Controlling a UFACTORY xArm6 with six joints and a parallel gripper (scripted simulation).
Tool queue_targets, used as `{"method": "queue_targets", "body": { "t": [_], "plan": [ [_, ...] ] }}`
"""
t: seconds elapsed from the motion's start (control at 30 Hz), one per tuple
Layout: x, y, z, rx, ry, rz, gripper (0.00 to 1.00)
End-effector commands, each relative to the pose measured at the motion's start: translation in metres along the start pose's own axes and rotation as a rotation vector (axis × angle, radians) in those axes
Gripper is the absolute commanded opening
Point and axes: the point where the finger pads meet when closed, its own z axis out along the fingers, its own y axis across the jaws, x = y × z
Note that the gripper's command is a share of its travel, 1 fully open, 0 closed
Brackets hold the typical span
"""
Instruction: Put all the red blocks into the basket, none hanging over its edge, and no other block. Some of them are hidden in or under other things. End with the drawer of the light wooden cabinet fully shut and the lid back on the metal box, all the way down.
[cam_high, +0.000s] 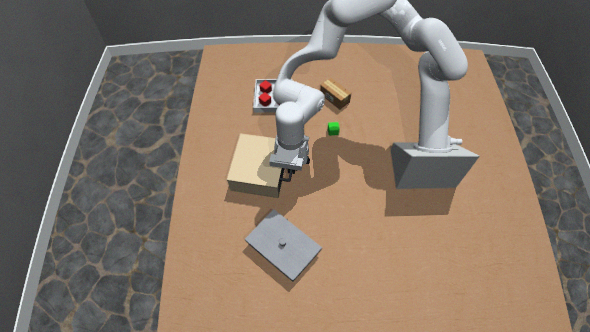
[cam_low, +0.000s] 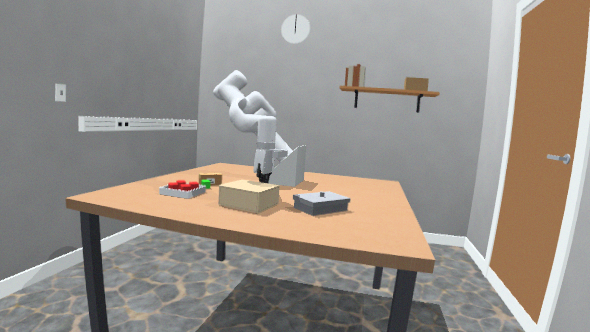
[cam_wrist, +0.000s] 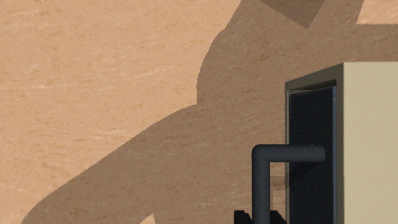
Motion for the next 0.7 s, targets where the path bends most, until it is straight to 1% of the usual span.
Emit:
{"method": "queue_targets", "body": {
  "t": [0.0,0.03,0.67],
  "plan": [
    [0.0004,0.0012,-0.0013,-0.003,0.002,0.001,0.0],
    [0.0004,0.0012,-0.0013,-0.003,0.002,0.001,0.24],
    [0.0004,0.0012,-0.0013,-0.003,0.002,0.001,0.24]
  ]
}}
